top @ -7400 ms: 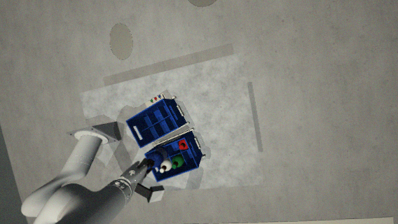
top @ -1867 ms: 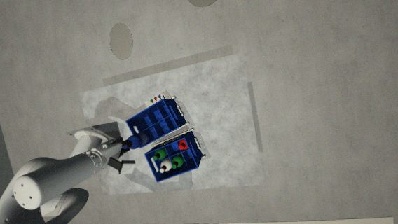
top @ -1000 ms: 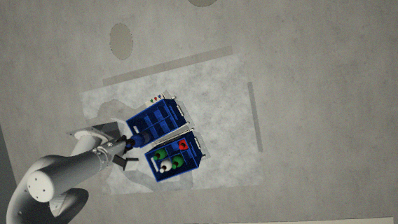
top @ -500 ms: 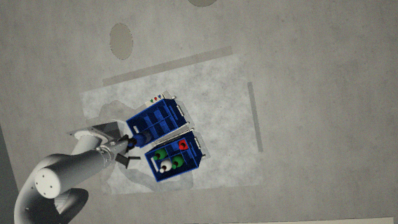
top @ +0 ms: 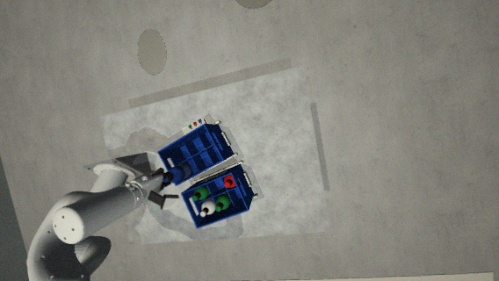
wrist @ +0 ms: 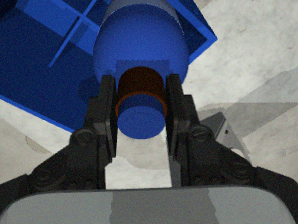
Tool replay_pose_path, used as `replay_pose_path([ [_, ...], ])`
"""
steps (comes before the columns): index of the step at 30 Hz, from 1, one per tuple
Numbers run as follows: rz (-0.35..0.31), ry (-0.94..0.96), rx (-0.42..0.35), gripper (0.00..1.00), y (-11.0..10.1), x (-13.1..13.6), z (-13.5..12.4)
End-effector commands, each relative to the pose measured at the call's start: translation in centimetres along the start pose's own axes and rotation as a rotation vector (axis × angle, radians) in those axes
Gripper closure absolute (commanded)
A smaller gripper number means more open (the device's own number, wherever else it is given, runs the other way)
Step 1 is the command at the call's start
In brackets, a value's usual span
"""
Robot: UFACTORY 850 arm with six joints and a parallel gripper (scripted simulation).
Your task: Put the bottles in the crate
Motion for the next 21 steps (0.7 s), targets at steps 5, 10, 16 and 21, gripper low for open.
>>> replay_pose_path([
  [5, 0.002, 0.001, 0.001, 1.00, 0.5, 0.0, 0.0],
  [10, 0.002, 0.001, 0.001, 1.00, 1.0, 0.0, 0.1],
  [16, 0.002, 0.001, 0.001, 1.00, 1.4, 0.0, 0.0],
  [21, 0.002, 0.001, 0.001, 1.00, 1.9, 0.0, 0.1],
])
Point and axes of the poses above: the point where the finger pads meet when closed, its own y axis out along the fingers, its own x axis across the jaws, z = x × y, the point moved 1 cm from there along -y, back along the fingers, and after that the axes turned 3 degrees about -y, right-handed, at the moved point
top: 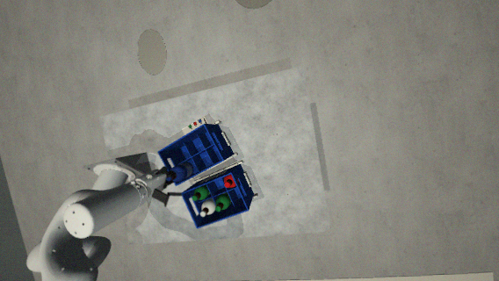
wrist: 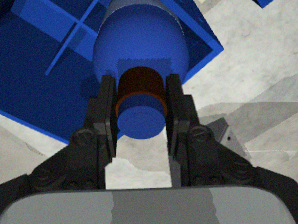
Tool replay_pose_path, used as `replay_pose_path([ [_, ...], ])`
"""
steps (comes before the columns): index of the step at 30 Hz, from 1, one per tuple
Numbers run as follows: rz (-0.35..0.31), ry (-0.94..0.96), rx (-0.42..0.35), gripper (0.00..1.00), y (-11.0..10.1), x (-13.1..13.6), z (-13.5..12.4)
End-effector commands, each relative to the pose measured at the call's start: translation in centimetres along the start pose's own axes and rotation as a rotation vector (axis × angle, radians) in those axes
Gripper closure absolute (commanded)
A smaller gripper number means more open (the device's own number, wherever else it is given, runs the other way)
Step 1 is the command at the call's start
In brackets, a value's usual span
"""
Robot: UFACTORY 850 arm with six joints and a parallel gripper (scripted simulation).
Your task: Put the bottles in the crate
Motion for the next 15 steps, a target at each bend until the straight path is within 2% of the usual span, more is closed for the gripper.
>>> replay_pose_path([
  [1, 0.001, 0.001, 0.001, 1.00, 0.2, 0.0, 0.0],
  [15, 0.001, 0.001, 0.001, 1.00, 1.4, 0.0, 0.0],
])
Point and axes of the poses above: the point where the finger pads meet when closed, its own y axis out along the fingers, its own x axis across the jaws, z = x × y, the point moved 1 cm from there along -y, back along the fingers, and after that the axes turned 3 degrees about -y, right-handed, at the moved point
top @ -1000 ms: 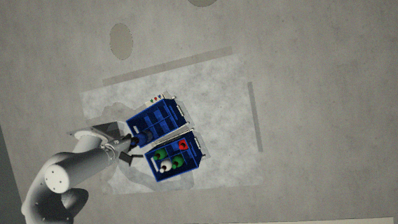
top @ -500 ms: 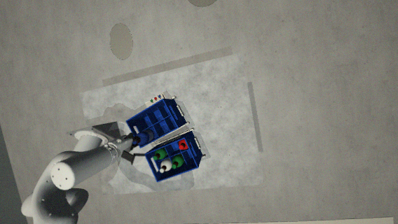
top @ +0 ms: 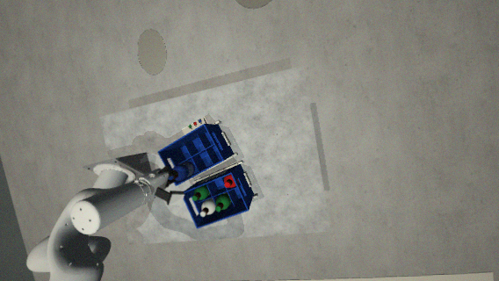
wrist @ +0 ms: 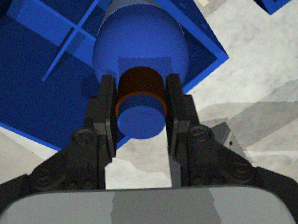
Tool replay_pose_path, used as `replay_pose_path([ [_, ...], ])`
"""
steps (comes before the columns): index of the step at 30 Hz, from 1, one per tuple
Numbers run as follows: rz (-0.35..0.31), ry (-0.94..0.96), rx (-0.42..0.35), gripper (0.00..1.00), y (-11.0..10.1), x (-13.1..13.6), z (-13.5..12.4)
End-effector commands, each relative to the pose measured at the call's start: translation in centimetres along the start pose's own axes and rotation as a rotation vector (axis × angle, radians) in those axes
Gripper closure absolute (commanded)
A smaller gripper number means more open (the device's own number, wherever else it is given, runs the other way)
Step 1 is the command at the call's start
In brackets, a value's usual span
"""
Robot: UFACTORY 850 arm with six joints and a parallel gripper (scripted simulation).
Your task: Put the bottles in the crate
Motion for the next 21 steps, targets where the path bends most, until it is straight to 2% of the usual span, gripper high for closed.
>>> replay_pose_path([
  [1, 0.001, 0.001, 0.001, 1.00, 0.2, 0.0, 0.0],
  [21, 0.001, 0.001, 0.001, 1.00, 2.0, 0.0, 0.0],
])
Point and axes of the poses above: the point where the finger pads meet when closed, its own y axis out along the fingers, its own x axis across the jaws, z = x × y, the point moved 1 cm from there along -y, back along the fingers, and after that the axes turned 3 degrees about -y, right-handed, at the moved point
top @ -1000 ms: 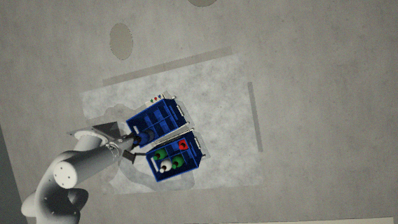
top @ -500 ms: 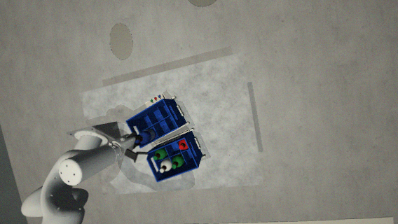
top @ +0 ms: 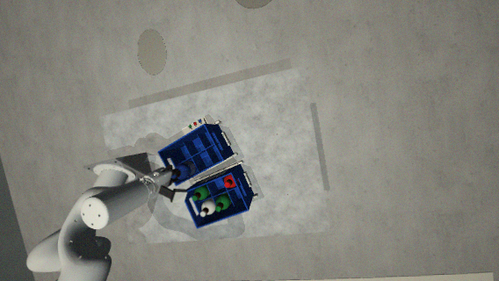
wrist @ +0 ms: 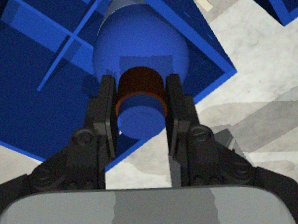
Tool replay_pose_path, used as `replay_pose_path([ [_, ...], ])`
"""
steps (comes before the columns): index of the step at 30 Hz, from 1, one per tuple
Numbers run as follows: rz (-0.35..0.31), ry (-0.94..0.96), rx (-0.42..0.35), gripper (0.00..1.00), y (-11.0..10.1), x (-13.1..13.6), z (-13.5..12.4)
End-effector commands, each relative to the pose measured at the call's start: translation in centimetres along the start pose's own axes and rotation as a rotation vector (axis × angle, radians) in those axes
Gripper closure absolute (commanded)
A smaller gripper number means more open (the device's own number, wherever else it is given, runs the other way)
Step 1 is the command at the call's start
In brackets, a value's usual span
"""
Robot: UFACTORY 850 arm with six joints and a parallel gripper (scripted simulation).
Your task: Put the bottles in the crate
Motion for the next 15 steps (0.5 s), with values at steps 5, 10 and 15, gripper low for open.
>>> replay_pose_path([
  [5, 0.001, 0.001, 0.001, 1.00, 0.7, 0.0, 0.0],
  [10, 0.001, 0.001, 0.001, 1.00, 1.0, 0.0, 0.0],
  [15, 0.001, 0.001, 0.001, 1.00, 1.5, 0.0, 0.0],
])
Point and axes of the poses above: the point where the finger pads meet when closed, its own y axis out along the fingers, its own x axis across the jaws, z = x × y, the point moved 1 cm from there along -y, back along the fingers, and after that the axes turned 3 degrees about -y, right-handed, at the moved point
